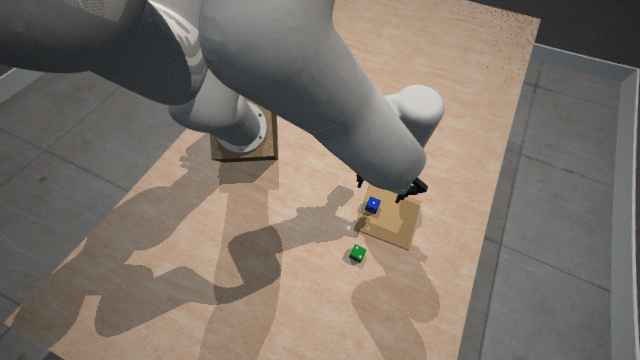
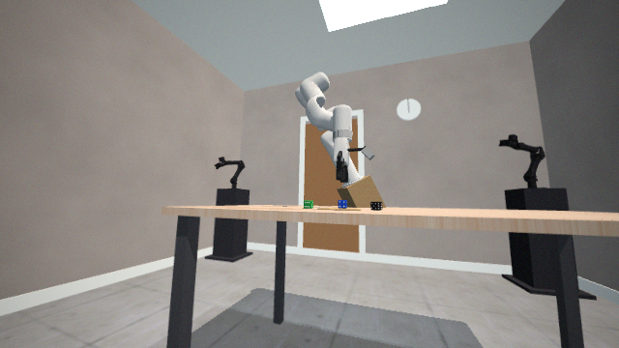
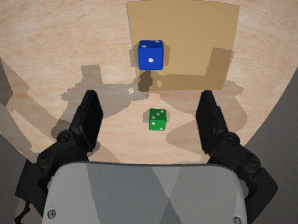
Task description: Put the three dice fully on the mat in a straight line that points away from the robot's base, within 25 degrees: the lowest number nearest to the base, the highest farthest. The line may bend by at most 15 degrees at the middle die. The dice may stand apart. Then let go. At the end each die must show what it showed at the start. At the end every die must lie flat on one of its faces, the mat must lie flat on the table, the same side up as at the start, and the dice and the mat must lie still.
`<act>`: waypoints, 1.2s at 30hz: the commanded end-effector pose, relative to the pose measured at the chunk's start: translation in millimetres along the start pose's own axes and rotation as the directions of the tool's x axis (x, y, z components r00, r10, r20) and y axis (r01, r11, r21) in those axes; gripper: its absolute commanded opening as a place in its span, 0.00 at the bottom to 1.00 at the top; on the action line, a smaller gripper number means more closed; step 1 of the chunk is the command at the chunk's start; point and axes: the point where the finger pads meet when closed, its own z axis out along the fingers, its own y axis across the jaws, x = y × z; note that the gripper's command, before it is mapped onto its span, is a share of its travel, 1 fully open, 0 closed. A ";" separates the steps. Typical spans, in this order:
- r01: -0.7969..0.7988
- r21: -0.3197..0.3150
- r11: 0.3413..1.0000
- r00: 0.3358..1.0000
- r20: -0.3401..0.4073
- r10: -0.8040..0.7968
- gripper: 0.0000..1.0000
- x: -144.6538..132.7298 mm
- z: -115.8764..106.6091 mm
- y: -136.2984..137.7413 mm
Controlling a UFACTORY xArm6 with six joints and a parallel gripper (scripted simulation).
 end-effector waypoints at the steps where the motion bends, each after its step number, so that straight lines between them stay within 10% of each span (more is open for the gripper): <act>1: -0.001 -0.003 1.000 1.000 -0.001 0.001 1.00 0.2 -1.0 1.4; 21: -0.138 0.000 0.990 0.990 -0.004 0.138 1.00 -10.3 -0.1 3.8; 36: -0.671 0.010 0.742 0.742 -0.005 0.671 1.00 -57.4 3.2 10.8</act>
